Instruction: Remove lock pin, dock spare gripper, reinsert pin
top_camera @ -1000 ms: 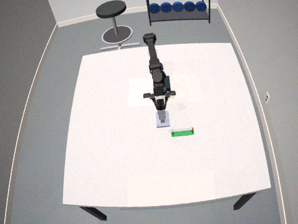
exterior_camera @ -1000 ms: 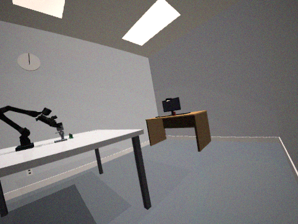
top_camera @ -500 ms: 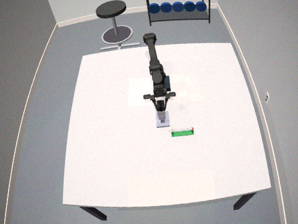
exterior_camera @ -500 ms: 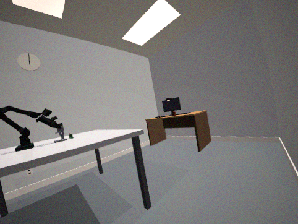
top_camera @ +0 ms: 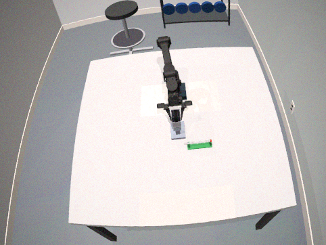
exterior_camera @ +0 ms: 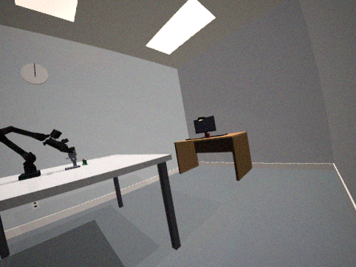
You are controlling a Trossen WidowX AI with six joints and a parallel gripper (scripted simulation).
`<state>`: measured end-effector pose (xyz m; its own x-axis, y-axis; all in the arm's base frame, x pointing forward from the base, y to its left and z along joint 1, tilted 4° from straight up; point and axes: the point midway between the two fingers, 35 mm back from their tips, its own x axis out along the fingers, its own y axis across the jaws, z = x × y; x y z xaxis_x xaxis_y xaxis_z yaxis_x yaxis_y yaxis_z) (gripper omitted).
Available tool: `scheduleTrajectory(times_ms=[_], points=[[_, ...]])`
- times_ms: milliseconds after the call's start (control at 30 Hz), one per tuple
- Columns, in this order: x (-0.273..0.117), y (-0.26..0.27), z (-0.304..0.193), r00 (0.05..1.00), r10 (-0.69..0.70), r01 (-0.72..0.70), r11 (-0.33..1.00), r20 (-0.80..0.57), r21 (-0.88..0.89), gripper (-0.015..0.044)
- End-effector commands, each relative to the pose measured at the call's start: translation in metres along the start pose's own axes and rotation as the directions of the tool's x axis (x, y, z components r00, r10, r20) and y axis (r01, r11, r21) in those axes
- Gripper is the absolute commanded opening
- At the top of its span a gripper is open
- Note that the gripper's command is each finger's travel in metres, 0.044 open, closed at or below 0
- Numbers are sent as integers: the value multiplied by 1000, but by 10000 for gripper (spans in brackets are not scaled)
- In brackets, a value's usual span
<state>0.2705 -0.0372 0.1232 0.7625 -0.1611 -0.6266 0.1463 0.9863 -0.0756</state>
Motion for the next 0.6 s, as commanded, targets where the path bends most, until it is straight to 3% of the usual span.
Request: scheduleTrajectory(times_ms=[0,133,567], points=[[0,0,0,1000,-1,1,1000,-2,0,341],[0,0,0,1000,-1,1,1000,-2,0,440],[-17,1,16,1000,5,-5,1000,-2,-5,440]])
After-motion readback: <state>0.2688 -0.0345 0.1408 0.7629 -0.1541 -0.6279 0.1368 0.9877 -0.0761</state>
